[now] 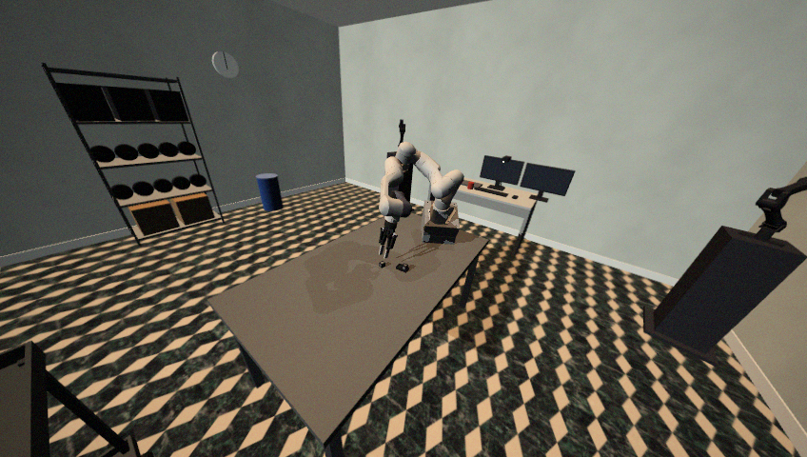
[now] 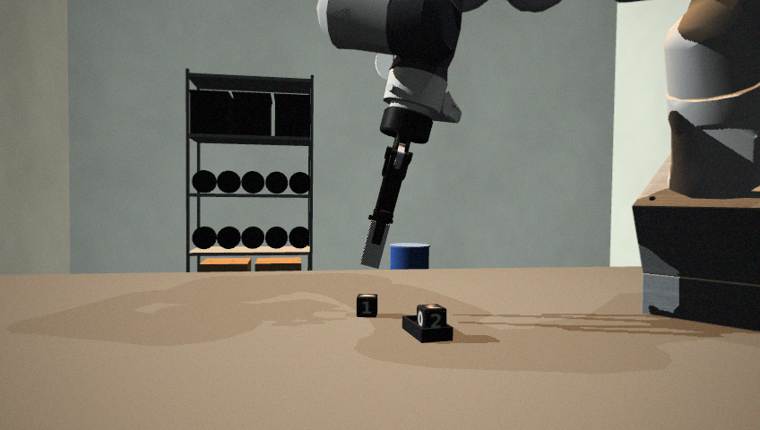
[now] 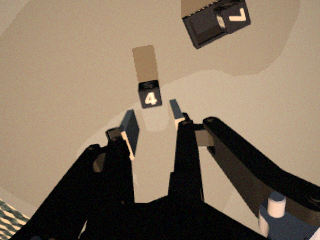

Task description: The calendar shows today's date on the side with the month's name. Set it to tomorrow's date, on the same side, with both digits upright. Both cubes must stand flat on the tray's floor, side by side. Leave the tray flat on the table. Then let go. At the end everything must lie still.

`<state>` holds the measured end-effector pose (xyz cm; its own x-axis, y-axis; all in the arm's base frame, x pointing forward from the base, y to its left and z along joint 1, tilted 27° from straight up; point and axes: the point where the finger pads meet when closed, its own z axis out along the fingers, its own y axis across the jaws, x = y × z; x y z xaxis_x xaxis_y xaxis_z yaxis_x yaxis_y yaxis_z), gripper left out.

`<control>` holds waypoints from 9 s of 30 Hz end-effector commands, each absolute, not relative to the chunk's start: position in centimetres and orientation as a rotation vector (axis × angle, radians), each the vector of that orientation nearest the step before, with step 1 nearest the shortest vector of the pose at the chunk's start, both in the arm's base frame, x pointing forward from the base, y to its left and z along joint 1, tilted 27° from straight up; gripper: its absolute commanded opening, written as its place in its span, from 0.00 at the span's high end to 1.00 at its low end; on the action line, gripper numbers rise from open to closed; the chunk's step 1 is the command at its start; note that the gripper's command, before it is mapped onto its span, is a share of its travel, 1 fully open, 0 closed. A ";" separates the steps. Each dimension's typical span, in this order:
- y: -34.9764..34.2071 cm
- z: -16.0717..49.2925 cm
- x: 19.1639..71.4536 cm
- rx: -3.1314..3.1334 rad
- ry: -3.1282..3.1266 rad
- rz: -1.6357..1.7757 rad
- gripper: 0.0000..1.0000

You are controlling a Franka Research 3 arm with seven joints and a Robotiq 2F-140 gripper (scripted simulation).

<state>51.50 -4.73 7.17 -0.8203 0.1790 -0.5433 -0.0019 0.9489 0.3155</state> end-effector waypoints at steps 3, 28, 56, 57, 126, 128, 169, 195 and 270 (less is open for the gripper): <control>-5.8 6.2 51.3 0.207 2.473 0.378 0.72; -5.2 6.2 51.4 0.254 2.112 0.327 0.72; -4.6 6.4 50.9 0.281 1.982 0.307 0.72; -4.6 6.3 50.9 0.281 1.982 0.307 0.72; -2.5 0.2 53.3 0.281 1.982 0.307 0.72; -2.5 0.2 53.3 0.281 1.982 0.307 0.72; -2.5 0.2 53.3 0.281 1.982 0.307 0.84; -2.5 0.3 53.3 0.281 1.982 0.307 0.84; -5.8 6.2 51.2 0.205 2.434 0.373 0.84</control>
<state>51.51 -7.31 6.88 -0.7089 0.2545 -0.6578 0.0820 0.9561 0.2815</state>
